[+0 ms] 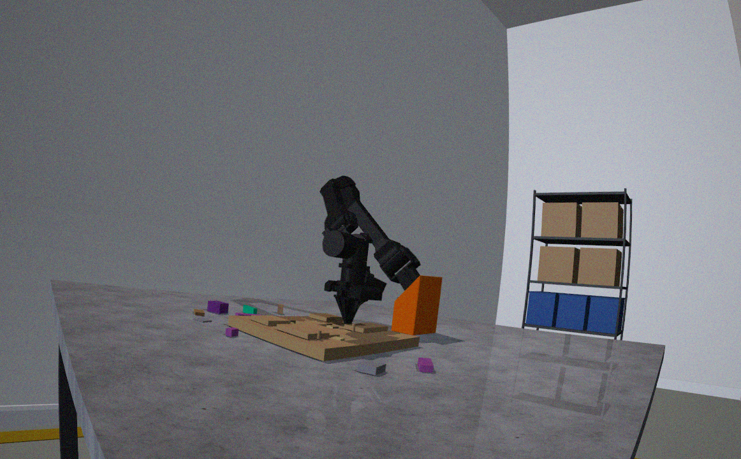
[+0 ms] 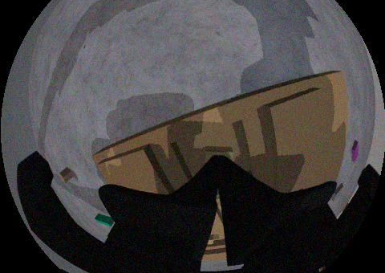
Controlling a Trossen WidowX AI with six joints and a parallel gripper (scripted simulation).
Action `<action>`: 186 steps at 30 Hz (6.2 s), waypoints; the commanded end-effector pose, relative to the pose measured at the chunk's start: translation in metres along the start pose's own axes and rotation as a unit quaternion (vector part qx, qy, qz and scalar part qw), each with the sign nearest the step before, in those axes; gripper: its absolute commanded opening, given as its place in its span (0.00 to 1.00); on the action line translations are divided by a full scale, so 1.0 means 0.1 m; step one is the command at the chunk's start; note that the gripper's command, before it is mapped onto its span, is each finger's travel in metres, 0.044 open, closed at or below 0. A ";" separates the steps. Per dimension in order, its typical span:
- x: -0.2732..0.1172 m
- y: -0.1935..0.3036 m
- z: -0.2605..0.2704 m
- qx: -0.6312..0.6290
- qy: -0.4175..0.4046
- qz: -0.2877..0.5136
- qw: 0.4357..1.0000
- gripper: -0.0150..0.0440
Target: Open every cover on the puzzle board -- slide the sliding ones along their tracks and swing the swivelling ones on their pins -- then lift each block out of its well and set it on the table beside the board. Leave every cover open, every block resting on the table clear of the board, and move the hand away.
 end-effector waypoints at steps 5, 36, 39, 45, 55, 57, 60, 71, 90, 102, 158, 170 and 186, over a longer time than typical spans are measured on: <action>-0.01 0.00 0.00 0.000 0.000 0.000 1.000 0.25; -0.58 0.03 -0.02 -0.005 -0.001 -0.003 1.000 0.50; -0.51 0.03 -0.02 -0.005 -0.001 -0.003 1.000 0.50; -0.37 0.03 -0.02 -0.005 -0.001 -0.003 1.000 0.50; -0.28 0.02 -0.01 -0.005 -0.002 -0.002 1.000 0.50; -0.28 0.02 -0.01 -0.005 -0.002 -0.002 1.000 0.50; -0.28 0.02 -0.01 -0.005 -0.002 -0.002 1.000 0.50; -0.28 0.02 -0.01 -0.005 -0.002 -0.002 1.000 0.50; -0.14 0.03 -0.01 -0.005 -0.002 -0.002 1.000 0.50; -0.06 0.03 0.00 -0.005 -0.003 -0.002 1.000 0.50; -0.17 0.04 -0.02 -0.003 0.001 -0.002 1.000 0.39; -0.33 0.04 -0.02 -0.004 0.000 -0.003 1.000 0.39; -0.53 0.04 -0.03 0.334 -0.001 -0.003 0.942 0.39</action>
Point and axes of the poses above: the point midway between the two fingers, 35 mm back from their tips, its own x axis out along the fingers, its own z axis across the jaws, y = z × x, the point moved 9 cm from there along -x, back along the fingers, and after that the axes turned 8 degrees about x, right-handed, at the moved point
